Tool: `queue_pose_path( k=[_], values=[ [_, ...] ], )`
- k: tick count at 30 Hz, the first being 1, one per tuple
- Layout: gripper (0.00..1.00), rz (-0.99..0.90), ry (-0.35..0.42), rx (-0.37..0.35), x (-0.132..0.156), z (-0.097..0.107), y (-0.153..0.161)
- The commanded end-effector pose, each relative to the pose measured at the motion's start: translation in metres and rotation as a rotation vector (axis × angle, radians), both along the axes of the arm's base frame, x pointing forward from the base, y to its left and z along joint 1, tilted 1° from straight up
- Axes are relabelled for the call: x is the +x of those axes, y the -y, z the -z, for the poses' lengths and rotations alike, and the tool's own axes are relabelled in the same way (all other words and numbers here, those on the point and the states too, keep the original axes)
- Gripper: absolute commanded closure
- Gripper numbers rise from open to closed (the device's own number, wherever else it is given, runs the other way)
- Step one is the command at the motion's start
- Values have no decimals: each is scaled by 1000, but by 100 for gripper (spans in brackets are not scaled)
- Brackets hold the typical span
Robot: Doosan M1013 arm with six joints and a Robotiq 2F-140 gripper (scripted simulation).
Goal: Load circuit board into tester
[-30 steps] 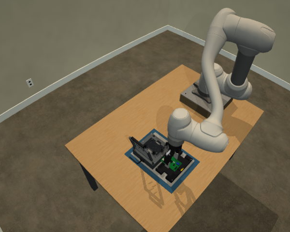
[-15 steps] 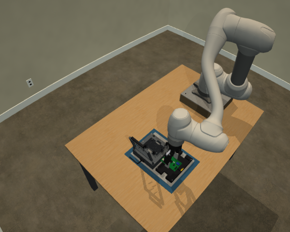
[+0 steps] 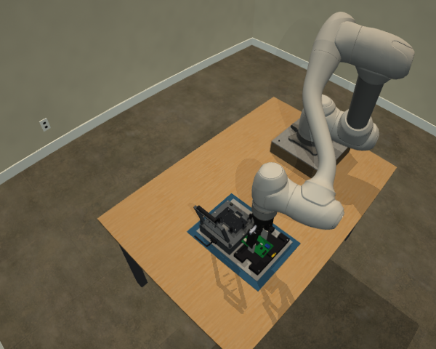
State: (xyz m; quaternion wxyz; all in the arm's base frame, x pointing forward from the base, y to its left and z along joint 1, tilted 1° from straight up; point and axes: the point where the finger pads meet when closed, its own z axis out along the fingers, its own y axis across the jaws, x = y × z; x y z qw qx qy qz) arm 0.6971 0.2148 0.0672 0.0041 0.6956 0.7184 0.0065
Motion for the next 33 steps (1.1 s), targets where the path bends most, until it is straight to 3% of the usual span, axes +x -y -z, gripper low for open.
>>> queue_pose_path(
  k=[1, 33],
  values=[
    [54, -10, 2, -3, 1, -2, 0],
    [54, -171, 3, -6, 1, -2, 0]
  ],
)
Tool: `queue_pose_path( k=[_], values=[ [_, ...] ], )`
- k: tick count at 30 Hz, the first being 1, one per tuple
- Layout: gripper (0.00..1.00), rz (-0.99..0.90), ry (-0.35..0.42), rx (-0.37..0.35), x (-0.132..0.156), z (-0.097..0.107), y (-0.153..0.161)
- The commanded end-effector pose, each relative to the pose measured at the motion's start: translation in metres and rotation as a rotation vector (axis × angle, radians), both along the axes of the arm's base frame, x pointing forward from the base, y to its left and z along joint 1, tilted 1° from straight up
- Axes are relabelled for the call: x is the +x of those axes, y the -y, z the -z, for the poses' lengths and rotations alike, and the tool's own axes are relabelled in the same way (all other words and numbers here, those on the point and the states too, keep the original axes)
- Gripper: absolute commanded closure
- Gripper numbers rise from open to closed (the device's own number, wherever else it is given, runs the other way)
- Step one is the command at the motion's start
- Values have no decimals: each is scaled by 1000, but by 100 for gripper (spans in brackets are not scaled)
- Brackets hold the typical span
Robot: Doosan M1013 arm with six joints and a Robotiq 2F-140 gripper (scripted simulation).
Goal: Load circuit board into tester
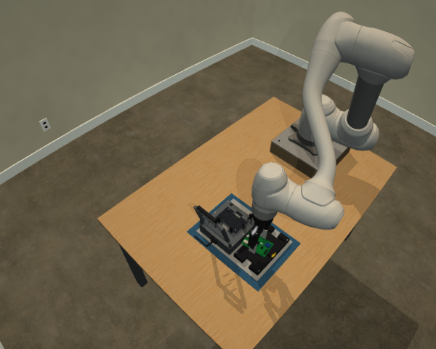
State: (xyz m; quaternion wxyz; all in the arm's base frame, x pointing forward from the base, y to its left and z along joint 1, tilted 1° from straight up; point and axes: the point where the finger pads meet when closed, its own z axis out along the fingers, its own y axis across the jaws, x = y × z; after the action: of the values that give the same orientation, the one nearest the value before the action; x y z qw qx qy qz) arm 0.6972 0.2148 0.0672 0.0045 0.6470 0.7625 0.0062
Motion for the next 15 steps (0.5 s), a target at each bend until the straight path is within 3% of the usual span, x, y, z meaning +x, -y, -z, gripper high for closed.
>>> queue_pose_path(
  k=[1, 15],
  values=[
    [54, -50, 2, -4, 1, -2, 0],
    [54, -207, 3, -6, 1, -2, 0]
  ],
)
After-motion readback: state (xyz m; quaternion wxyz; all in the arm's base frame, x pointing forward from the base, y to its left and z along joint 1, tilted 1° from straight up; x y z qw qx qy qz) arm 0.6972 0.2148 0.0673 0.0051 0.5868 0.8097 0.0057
